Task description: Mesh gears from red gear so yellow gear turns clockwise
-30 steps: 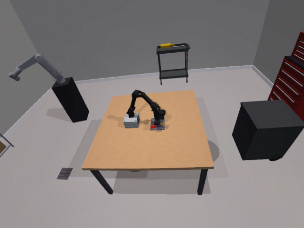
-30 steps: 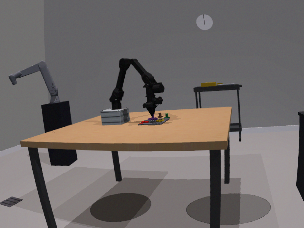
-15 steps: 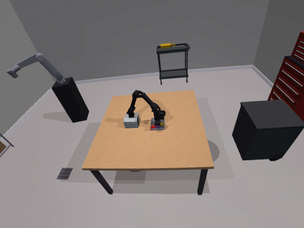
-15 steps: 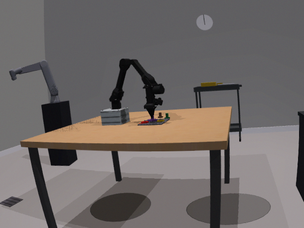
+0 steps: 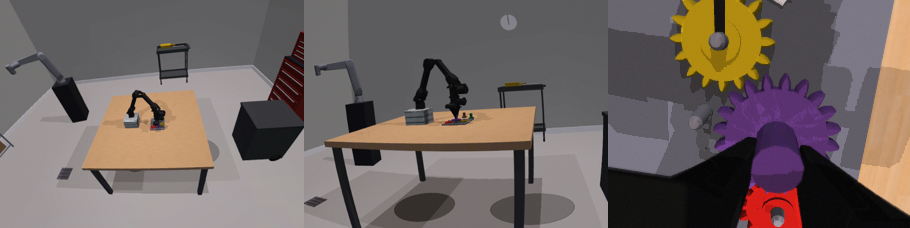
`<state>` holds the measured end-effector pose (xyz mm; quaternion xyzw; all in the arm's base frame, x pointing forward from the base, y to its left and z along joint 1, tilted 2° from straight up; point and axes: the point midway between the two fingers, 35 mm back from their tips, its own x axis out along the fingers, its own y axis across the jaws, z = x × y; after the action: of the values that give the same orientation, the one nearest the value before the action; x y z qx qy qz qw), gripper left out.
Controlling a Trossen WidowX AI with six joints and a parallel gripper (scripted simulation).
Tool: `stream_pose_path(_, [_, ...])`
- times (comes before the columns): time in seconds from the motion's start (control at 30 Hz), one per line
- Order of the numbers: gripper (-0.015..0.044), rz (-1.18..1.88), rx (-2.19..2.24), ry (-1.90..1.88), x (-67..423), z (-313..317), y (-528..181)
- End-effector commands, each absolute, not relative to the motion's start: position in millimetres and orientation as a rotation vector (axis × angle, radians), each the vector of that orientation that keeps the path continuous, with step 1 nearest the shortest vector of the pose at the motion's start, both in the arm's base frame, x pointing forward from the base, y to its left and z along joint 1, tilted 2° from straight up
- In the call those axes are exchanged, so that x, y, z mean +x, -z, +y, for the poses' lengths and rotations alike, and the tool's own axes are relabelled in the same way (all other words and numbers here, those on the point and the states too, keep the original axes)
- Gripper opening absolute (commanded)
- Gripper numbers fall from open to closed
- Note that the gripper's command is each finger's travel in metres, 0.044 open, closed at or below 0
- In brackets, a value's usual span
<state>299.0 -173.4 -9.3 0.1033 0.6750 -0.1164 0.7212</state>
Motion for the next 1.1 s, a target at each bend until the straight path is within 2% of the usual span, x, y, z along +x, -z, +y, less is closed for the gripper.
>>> stream_pose_path(0.0, [0.0,1.489,0.267,0.293,298.4,-173.6,8.7])
stream_pose_path(0.77, [0.0,1.51,0.028,0.069,298.6,-173.4,6.3])
stream_pose_path(1.07, [0.0,1.509,0.062,0.1,299.3,-172.0,7.5])
